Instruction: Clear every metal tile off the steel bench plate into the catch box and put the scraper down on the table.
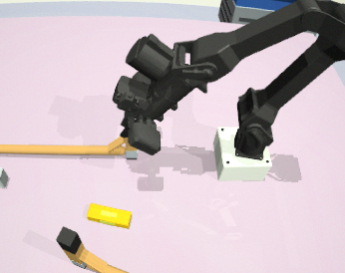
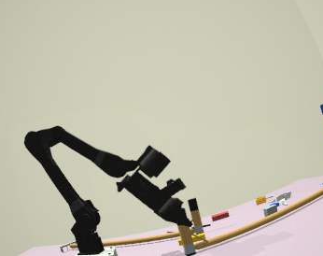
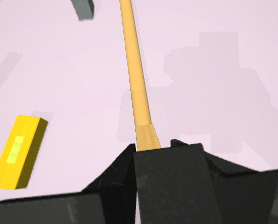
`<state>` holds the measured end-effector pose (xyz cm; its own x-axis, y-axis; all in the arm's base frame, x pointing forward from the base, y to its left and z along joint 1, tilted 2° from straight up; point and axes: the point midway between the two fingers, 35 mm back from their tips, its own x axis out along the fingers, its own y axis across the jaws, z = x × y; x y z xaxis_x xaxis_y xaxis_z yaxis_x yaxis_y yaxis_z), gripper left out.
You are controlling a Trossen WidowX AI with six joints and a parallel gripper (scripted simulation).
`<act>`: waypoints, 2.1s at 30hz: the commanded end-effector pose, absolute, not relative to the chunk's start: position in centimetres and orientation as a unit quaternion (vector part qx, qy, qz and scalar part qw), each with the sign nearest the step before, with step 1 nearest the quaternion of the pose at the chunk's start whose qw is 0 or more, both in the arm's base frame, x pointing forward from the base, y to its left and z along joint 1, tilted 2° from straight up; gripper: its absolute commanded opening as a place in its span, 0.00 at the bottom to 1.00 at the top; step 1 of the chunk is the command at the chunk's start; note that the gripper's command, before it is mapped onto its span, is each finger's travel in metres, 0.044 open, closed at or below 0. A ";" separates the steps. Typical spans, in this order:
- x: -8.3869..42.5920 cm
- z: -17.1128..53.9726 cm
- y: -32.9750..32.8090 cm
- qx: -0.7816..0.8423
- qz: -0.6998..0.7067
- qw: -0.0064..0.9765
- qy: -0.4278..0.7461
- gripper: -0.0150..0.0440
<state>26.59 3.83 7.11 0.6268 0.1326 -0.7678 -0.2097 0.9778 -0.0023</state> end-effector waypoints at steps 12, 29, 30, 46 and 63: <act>26.6 7.3 1.9 -0.045 0.092 0.904 0.416 0.25; 27.4 7.5 1.8 -0.044 0.091 0.904 0.415 0.25; 27.5 7.5 1.8 -0.044 0.091 0.904 0.415 0.25; 29.9 8.1 1.7 -0.043 0.087 0.905 0.415 0.25; 32.5 8.5 1.8 -0.041 0.084 0.905 0.414 0.25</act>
